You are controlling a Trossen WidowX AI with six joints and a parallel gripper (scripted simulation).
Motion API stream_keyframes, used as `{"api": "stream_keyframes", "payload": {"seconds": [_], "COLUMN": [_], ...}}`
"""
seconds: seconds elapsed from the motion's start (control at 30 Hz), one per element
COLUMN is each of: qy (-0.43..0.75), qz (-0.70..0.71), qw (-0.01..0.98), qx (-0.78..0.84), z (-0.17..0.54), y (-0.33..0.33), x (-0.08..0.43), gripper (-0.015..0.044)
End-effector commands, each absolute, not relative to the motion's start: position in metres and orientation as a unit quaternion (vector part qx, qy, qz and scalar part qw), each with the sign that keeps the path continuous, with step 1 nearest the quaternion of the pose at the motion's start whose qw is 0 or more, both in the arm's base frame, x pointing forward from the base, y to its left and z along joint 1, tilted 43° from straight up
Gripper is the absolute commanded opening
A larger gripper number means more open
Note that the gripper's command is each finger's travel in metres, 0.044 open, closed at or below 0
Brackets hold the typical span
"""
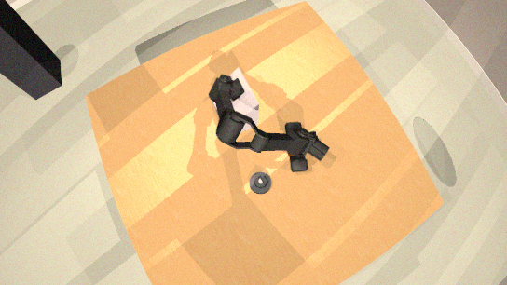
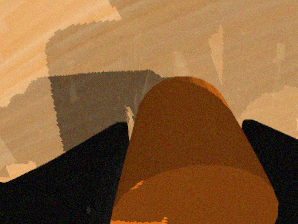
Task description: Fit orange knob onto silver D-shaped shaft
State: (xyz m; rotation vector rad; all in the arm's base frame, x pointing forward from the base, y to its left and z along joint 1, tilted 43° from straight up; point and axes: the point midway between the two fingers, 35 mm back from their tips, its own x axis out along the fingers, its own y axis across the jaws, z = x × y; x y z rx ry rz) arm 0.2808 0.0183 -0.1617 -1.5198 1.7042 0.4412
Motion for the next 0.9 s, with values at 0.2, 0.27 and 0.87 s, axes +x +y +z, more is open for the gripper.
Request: {"api": "stream_keyframes", "payload": {"seconds": [0.2, 0.27, 0.87], "qy": [0.673, 0.673, 0.671], "qz": [0.174, 0.174, 0.175], "qw": [0.396, 0.396, 0.397], "qx": [-0.6, -0.6, -0.602], "z": [-0.162, -0.162, -0.112], "y": [0.018, 0.018, 0.065], "x": [0.281, 0.281, 0.278], "gripper": [0.024, 0.024, 0.044]}}
